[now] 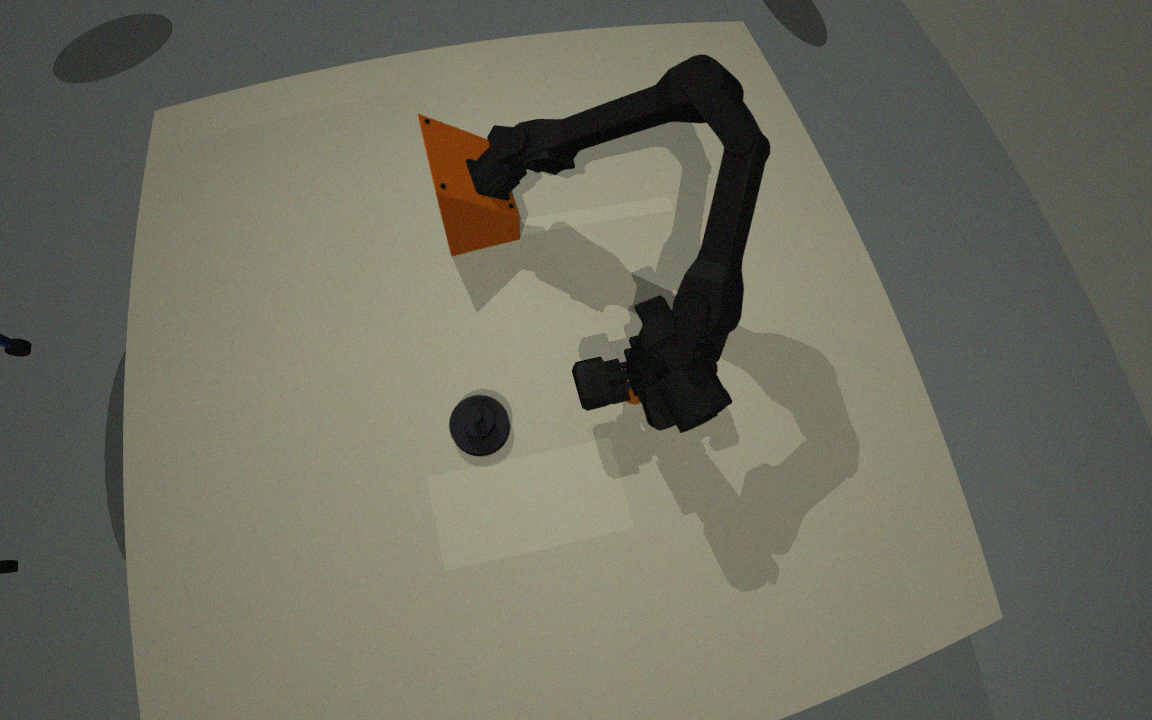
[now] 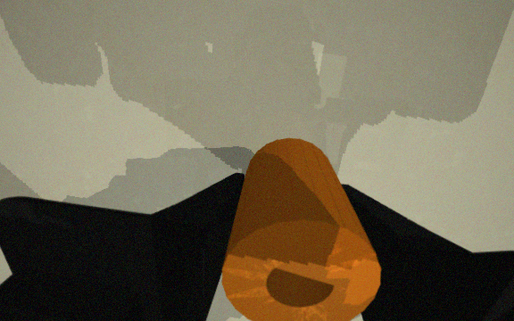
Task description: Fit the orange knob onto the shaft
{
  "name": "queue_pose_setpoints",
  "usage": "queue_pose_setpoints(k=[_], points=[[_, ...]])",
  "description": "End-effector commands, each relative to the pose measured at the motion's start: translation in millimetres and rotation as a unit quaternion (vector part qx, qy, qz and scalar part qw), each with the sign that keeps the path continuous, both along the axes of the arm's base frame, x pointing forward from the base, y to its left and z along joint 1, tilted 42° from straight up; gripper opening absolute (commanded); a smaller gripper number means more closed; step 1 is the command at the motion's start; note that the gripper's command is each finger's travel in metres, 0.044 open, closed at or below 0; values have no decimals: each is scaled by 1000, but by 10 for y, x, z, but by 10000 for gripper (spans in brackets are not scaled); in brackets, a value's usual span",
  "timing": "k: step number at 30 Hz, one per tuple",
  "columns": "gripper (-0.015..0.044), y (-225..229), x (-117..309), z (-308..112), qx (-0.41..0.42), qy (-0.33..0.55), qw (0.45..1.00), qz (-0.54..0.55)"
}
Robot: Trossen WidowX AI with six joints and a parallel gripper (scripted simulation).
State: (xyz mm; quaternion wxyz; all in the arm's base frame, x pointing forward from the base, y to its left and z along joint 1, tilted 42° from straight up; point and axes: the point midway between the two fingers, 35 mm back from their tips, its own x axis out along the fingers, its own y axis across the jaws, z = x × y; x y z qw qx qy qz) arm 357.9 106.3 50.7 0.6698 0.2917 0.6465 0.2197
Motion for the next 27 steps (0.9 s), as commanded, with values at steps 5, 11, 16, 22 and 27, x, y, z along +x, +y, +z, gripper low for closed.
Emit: queue_pose_setpoints(k=[5,11,16,22,27], points=[[39,-83,3,59,-2,1,1000,-1],[0,-431,-19,336,-6,2,1000,-1],[0,-706,-87,585,-7,2,1000,-1],[0,-998,-220,891,-4,3,1000,-1],[0,-1035,-235,917,-3,3,1000,-1]])
